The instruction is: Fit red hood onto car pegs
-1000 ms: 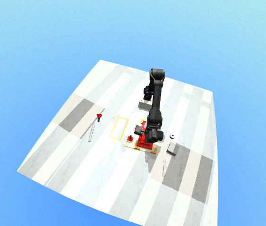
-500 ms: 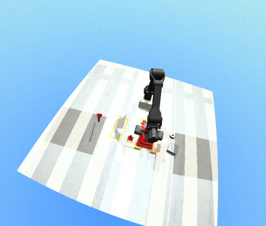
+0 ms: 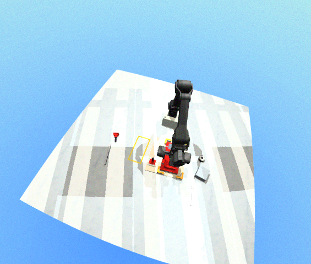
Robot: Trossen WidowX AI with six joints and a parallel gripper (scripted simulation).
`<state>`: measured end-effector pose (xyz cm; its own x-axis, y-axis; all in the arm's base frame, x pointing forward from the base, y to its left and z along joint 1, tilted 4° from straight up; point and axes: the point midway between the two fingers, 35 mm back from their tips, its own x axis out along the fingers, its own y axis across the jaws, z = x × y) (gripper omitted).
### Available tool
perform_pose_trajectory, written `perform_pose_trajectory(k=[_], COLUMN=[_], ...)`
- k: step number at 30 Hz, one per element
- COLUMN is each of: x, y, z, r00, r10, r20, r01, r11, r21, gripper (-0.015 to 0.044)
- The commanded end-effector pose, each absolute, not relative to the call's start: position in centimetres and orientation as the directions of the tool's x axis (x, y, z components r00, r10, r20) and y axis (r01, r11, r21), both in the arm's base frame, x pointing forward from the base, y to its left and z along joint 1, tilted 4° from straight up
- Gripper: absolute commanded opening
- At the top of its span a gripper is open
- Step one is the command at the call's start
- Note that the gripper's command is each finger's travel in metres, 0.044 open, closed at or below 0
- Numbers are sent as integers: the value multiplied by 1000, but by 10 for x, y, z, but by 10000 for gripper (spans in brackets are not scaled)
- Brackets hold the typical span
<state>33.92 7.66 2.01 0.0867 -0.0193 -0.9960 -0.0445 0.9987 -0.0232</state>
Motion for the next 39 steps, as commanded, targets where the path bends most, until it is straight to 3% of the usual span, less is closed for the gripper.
perform_pose_trajectory(k=[1,7,39], x=[341,334,334], y=[78,78,78], z=[39,89,89], r00=[96,94,94], r10=[-16,-15,-15], r20=[-995,-995,-995], r01=[-44,-44,-44], r11=[999,999,999], r21=[-21,-19,-19], gripper=[440,440,440])
